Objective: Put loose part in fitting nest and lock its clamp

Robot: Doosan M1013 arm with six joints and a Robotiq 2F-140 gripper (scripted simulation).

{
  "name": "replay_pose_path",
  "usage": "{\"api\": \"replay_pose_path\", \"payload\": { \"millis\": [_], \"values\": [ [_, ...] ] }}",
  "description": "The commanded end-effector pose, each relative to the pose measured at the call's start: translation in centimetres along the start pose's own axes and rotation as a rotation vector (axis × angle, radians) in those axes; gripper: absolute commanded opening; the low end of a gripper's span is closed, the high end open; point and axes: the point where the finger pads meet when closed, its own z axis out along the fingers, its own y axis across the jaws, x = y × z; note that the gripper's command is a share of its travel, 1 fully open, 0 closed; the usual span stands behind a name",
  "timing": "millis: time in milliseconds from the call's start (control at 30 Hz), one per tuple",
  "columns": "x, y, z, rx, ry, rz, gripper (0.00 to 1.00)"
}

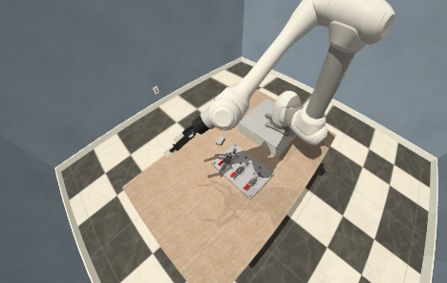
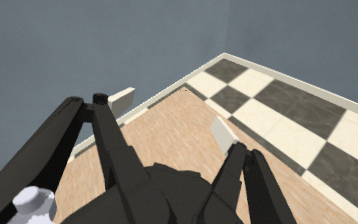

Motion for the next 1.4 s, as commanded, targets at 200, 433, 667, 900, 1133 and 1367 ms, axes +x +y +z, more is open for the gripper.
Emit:
{"api": "replay_pose_path", "payload": {
  "millis": [200,433,667,900,1133,1367],
  "values": [
    [0.0,0.0,0.0,0.000,0.000,0.000,1.00],
    [0.0,0.0,0.0,0.000,0.000,0.000,1.00],
    [-1.4,-0.3,-0.4,0.015,-0.048,-0.042,1.00],
    [-8.0,-0.2,-3.4,0.063,-0.271,-0.243,1.00],
    [-12.9,1.8,-6.8,0.077,-0.448,-0.404,1.00],
    [-16.6,5.0,-10.7,0.070,-0.609,-0.550,1.00]
  ]
}}
